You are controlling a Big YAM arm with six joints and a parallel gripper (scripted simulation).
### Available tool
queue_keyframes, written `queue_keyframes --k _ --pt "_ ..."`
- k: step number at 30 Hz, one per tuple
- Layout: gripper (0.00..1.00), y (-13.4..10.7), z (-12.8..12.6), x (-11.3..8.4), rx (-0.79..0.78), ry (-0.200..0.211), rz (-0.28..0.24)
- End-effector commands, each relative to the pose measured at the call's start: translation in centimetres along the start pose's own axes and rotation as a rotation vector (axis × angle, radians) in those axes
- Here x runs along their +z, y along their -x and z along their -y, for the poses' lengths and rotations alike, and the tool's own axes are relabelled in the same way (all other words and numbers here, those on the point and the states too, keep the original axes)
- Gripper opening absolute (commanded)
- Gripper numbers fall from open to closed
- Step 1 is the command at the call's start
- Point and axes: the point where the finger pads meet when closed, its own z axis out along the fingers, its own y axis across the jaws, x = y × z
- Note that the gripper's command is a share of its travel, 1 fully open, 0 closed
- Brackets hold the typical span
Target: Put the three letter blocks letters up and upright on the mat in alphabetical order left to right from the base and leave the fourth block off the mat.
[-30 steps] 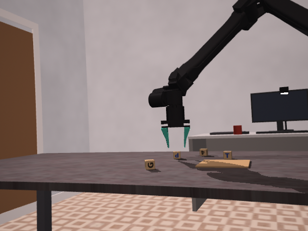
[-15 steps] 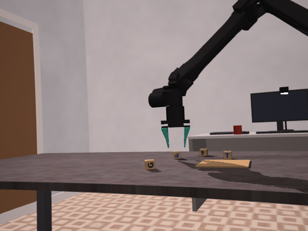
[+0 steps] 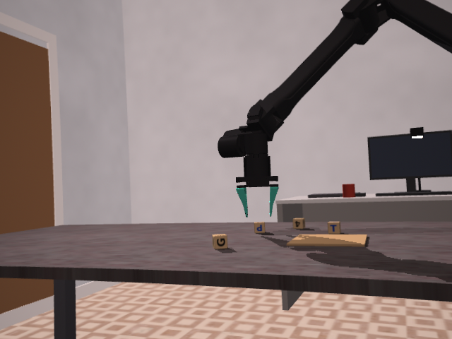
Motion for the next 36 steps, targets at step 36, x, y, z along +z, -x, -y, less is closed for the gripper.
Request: queue_keyframes --k 36 --pt "0.58 0.1 -1.4 3.3 -0.003 0.016 0.007"
